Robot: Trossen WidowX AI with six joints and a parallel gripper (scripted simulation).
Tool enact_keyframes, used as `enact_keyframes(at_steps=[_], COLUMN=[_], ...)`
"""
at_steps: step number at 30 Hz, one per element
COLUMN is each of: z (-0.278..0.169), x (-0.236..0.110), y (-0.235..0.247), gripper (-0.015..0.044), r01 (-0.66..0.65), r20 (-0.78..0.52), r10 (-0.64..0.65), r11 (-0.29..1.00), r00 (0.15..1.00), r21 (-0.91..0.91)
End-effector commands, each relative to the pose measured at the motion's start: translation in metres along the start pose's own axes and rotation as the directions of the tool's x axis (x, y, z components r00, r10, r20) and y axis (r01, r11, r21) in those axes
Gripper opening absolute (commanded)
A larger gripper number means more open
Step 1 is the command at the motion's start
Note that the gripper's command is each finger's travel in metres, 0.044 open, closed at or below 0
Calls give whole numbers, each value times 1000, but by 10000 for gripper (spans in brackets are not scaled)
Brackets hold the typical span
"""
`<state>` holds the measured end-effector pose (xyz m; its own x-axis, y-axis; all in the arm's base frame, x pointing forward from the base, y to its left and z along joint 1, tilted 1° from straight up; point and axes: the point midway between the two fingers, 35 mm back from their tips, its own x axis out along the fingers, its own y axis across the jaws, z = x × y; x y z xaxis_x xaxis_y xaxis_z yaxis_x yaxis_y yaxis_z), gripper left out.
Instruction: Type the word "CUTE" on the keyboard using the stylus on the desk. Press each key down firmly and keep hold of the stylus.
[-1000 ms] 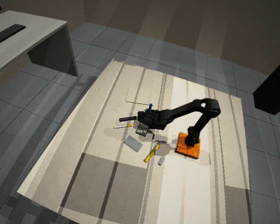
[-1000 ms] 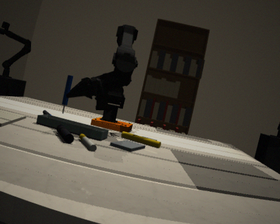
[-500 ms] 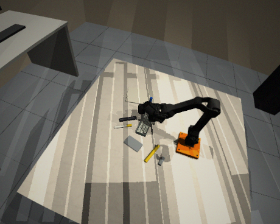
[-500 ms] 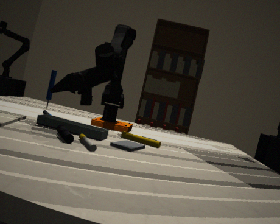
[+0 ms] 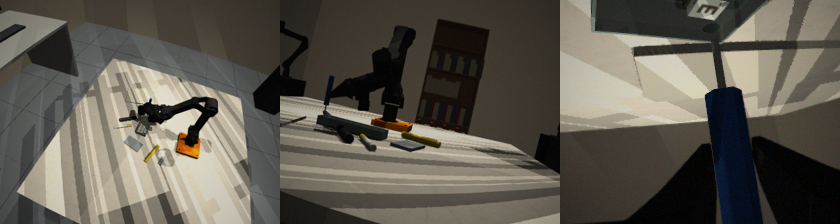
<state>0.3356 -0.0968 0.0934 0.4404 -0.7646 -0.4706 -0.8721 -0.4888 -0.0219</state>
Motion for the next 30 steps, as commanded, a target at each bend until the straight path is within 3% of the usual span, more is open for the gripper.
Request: enact_keyframes(at_steps=[1,30], z=[3,10], x=[2,5], y=[0,0], gripper=[81,81], r01=[2,1], r20=[2,2], r10=[-1,-1], r11=[1000,1000], r00=[1000,1000], r21=[-4,-4])
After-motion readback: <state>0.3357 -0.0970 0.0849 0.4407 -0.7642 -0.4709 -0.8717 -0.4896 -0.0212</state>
